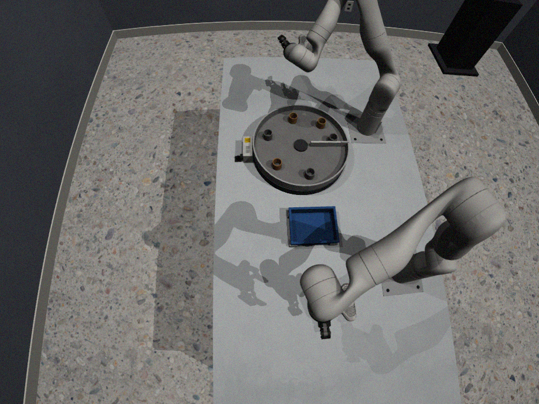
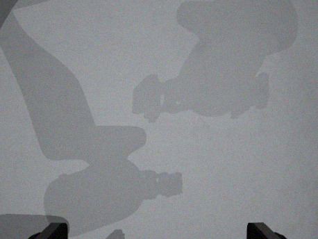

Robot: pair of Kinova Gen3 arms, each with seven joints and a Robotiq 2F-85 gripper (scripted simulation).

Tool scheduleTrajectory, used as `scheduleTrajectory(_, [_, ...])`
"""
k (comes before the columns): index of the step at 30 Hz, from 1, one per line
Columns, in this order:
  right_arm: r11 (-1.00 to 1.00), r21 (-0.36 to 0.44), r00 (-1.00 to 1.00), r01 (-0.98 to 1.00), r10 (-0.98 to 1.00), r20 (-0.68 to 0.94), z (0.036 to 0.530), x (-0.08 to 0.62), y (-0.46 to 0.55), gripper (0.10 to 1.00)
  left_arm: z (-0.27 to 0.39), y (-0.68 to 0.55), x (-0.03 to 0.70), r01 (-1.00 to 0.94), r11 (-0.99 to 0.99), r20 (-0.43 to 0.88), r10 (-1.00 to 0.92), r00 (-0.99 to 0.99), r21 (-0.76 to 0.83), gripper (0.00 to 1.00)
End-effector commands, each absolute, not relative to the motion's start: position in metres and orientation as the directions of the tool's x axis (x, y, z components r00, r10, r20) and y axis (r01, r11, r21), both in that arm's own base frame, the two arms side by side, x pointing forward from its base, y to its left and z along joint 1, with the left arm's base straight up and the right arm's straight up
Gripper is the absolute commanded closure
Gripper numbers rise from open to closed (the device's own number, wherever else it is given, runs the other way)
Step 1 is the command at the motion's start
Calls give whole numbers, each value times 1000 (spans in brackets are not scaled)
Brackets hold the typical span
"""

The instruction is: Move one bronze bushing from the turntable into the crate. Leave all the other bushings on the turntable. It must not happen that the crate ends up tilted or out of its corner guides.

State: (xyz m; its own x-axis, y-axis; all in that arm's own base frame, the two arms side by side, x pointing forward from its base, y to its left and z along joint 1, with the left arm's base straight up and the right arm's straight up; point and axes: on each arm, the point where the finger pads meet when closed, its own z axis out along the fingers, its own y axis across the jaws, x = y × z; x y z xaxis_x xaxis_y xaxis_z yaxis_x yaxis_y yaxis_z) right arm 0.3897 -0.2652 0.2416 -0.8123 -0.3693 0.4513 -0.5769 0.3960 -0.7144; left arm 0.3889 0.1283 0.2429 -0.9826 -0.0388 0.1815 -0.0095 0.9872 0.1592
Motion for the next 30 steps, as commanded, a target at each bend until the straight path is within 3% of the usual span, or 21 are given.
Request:
scheduleTrajectory(1, [439,-730,-848,-524,-350,398,242,384,-254,99,242,141,386,-49,987,175,-77,-982,154,1])
scheduleTrajectory(9, [581,-738,-937,-345,-264,230,237,363,-214,99,237,186,370,-191,972,157,-212,-965,140,1])
scheduleTrajectory(19, [706,-692,-987,-151,-142,71,231,342,-170,99,232,231,348,-337,933,138,-352,-926,125,1])
scheduleTrajectory(30, [829,-547,-992,119,78,-98,222,311,-103,99,225,291,307,-531,841,112,-540,-834,103,1])
